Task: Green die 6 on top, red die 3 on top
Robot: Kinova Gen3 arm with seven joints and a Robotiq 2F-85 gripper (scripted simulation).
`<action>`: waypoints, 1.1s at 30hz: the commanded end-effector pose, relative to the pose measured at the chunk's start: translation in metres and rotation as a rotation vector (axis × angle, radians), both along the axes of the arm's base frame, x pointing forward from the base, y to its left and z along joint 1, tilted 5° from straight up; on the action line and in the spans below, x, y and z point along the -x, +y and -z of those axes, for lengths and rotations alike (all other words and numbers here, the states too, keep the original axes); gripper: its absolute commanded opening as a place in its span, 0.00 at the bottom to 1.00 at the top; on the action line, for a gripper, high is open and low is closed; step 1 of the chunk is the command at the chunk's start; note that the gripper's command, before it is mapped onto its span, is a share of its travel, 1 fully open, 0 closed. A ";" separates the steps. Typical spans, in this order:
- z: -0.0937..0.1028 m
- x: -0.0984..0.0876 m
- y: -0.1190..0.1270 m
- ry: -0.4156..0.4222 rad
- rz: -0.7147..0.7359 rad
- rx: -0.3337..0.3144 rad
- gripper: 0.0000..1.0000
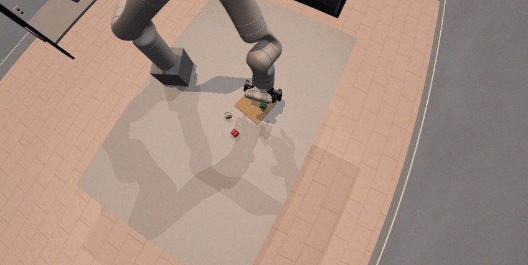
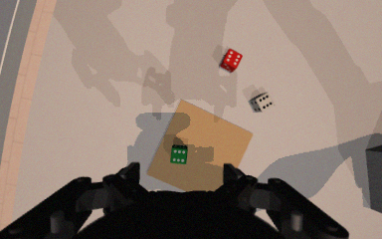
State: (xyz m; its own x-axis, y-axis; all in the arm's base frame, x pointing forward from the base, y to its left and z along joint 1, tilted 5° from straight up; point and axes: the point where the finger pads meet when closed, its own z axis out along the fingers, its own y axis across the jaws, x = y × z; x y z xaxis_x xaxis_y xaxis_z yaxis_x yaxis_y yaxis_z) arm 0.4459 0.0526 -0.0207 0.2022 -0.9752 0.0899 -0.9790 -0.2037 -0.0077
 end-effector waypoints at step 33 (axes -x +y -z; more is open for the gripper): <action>0.008 0.033 -0.073 0.160 -0.934 0.005 1.00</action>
